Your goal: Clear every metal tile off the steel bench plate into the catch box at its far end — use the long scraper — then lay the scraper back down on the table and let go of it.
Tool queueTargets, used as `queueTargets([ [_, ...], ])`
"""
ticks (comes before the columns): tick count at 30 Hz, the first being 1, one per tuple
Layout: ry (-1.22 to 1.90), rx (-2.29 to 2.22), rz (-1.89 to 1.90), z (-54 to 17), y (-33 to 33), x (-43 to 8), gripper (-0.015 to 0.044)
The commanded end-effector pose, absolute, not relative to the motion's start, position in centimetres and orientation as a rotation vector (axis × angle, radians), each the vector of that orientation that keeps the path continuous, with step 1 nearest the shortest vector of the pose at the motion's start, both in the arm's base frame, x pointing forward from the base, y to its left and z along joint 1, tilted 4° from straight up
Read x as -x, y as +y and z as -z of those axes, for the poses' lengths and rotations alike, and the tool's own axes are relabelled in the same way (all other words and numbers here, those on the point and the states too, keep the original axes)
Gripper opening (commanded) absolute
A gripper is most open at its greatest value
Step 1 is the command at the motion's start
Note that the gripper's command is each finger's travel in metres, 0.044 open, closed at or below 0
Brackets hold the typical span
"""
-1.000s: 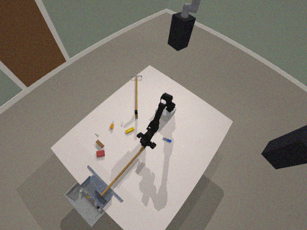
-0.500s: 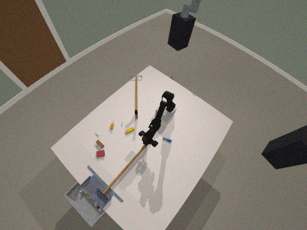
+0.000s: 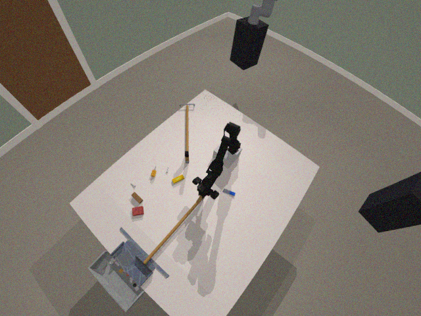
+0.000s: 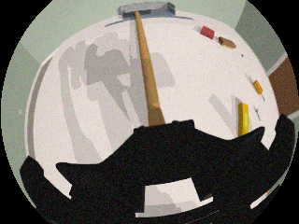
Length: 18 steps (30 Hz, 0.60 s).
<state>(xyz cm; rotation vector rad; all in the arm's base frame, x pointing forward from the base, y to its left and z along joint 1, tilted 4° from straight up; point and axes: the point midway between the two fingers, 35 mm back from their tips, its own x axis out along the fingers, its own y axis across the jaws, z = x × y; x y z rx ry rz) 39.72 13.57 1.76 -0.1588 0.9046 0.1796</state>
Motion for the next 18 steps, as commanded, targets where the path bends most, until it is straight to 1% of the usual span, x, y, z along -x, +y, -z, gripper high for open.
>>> queueTargets([
  [1,0.892,0.157,-0.18,-2.1,13.6,-39.0,0.0],
  [18,0.891,0.157,-0.18,-1.9,12.9,-36.4,0.0],
])
